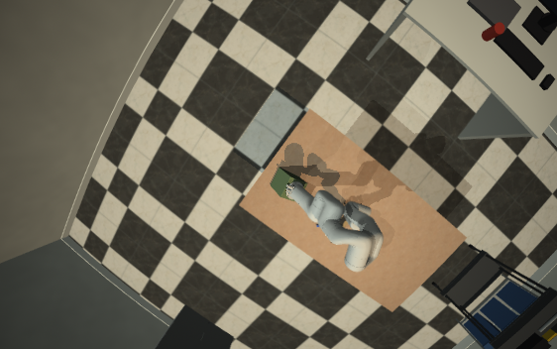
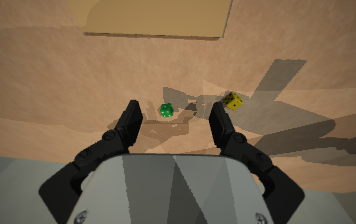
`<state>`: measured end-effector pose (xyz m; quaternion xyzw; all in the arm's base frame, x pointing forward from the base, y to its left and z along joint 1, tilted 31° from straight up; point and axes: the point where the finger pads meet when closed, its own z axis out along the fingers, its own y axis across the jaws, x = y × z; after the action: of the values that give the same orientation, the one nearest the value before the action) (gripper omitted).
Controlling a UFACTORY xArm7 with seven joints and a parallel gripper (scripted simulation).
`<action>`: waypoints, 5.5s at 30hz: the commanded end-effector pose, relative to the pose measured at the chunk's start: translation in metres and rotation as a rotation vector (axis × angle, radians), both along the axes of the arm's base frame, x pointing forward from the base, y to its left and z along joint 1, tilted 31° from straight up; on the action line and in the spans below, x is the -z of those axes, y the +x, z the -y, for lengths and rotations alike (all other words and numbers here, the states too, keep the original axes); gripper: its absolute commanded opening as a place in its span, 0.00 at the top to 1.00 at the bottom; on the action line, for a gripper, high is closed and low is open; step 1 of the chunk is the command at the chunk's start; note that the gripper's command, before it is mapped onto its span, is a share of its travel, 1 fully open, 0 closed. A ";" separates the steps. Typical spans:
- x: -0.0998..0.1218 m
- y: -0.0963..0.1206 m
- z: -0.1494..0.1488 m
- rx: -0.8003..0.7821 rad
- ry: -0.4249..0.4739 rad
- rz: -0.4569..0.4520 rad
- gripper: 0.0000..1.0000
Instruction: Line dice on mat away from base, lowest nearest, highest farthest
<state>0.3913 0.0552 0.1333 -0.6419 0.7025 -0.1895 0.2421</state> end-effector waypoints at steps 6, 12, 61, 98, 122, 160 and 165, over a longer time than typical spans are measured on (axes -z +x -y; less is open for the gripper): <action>-0.010 0.016 -0.004 -0.004 -0.001 -0.080 0.00; -0.012 0.019 -0.004 -0.004 -0.001 -0.080 0.00; -0.017 0.016 -0.004 -0.004 -0.001 -0.080 0.00; -0.108 -0.039 0.001 -0.008 -0.003 -0.080 0.00; -0.089 -0.065 -0.005 -0.266 -0.171 -0.081 0.00; -0.058 -0.106 -0.008 -0.750 -0.490 -0.044 0.00; -0.058 -0.106 -0.008 -0.750 -0.490 -0.044 0.00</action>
<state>0.2860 0.0629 0.1906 -0.8923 0.3668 -0.2343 0.1198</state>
